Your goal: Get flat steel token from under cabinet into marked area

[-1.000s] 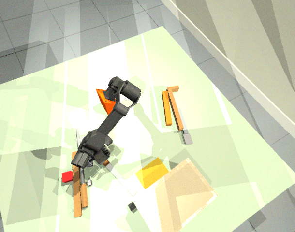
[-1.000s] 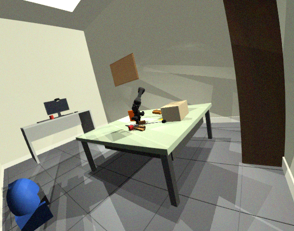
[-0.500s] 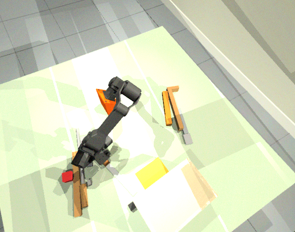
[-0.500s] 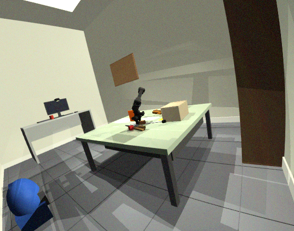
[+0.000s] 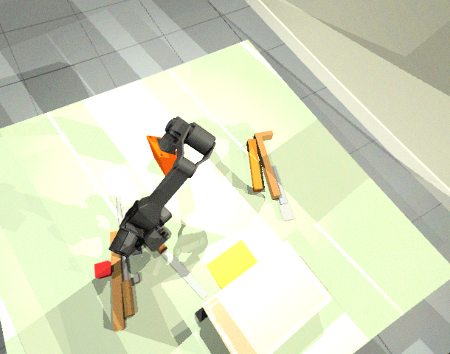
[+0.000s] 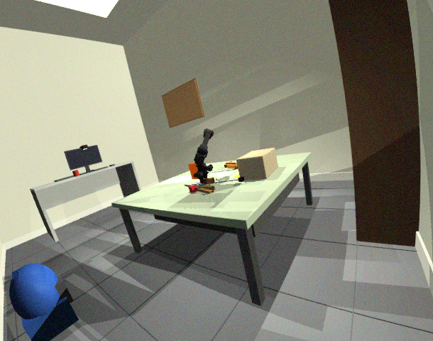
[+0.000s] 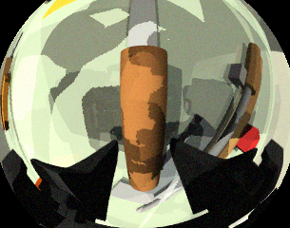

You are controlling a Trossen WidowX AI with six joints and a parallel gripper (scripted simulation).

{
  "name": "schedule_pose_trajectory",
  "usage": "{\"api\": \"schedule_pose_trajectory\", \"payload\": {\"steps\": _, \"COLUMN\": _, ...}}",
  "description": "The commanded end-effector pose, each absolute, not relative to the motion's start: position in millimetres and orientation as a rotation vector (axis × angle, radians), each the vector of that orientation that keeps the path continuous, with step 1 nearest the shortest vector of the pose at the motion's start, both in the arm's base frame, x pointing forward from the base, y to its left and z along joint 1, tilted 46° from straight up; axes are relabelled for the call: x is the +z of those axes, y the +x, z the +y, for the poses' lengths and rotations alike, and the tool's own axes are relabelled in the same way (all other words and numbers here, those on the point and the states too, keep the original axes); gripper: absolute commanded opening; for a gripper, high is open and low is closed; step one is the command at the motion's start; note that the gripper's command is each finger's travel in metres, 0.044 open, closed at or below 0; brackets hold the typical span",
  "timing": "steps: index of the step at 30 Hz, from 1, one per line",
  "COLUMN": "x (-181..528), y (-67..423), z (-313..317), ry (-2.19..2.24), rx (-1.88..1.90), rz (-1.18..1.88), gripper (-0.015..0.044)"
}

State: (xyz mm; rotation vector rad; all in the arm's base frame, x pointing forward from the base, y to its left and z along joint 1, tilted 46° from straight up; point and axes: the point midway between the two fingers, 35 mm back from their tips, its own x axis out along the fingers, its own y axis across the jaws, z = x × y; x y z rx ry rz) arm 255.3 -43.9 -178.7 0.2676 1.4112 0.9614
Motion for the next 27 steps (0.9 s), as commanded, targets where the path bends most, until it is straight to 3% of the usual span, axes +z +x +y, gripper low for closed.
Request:
{"api": "schedule_pose_trajectory", "payload": {"steps": 1, "x": -178.6, "y": 255.4, "z": -44.2, "ry": 0.266, "rx": 0.961, "rz": 1.412, "gripper": 0.0223}}
{"api": "schedule_pose_trajectory", "payload": {"steps": 18, "x": -178.6, "y": 255.4, "z": -44.2, "ry": 0.266, "rx": 0.961, "rz": 1.412, "gripper": 0.011}}
{"api": "schedule_pose_trajectory", "payload": {"steps": 22, "x": -178.6, "y": 255.4, "z": -44.2, "ry": 0.266, "rx": 0.961, "rz": 1.412, "gripper": 0.0005}}
{"api": "schedule_pose_trajectory", "payload": {"steps": 27, "x": -178.0, "y": 257.7, "z": -43.2, "ry": 0.261, "rx": 0.966, "rz": 1.41, "gripper": 0.0}}
